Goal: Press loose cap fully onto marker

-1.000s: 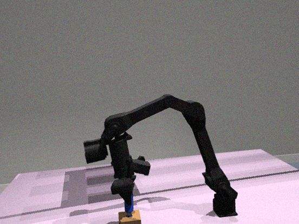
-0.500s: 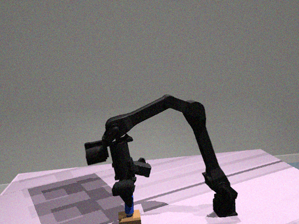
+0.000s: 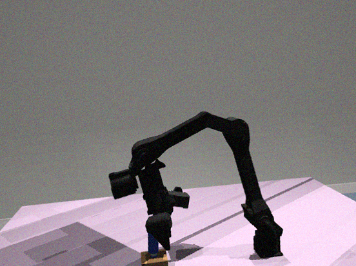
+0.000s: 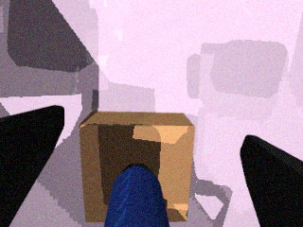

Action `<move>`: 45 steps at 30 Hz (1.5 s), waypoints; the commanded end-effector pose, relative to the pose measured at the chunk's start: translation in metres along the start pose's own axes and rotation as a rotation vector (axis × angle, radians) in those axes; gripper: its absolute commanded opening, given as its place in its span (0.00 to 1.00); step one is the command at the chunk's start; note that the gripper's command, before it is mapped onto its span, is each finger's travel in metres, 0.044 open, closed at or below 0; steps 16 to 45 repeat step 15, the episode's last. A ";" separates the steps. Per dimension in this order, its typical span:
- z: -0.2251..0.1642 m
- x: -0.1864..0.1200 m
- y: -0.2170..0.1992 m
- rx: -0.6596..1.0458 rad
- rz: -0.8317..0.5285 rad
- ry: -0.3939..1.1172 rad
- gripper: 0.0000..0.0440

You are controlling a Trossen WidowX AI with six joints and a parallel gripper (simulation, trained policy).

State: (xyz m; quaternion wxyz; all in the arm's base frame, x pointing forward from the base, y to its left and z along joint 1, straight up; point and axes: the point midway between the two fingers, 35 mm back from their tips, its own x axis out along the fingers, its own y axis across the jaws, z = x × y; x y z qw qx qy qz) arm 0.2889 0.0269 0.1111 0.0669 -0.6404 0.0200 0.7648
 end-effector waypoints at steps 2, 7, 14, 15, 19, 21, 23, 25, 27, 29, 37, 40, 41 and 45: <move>0.000 -0.002 -0.002 -0.005 -0.018 0.025 1.00; -0.003 -0.019 -0.006 -0.009 -0.043 0.085 1.00; -0.004 -0.041 -0.008 -0.023 -0.069 0.151 1.00; -0.004 -0.043 -0.008 -0.023 -0.072 0.159 1.00; -0.004 -0.043 -0.008 -0.023 -0.072 0.159 1.00; -0.004 -0.043 -0.008 -0.023 -0.072 0.159 1.00; -0.004 -0.043 -0.008 -0.023 -0.072 0.159 1.00; -0.004 -0.043 -0.008 -0.023 -0.072 0.159 1.00; -0.004 -0.043 -0.008 -0.023 -0.072 0.159 1.00; -0.004 -0.043 -0.008 -0.023 -0.072 0.159 1.00; -0.004 -0.043 -0.008 -0.023 -0.072 0.159 1.00; -0.004 -0.043 -0.008 -0.023 -0.072 0.159 1.00; -0.004 -0.043 -0.008 -0.023 -0.072 0.159 1.00; -0.004 -0.043 -0.008 -0.023 -0.072 0.159 1.00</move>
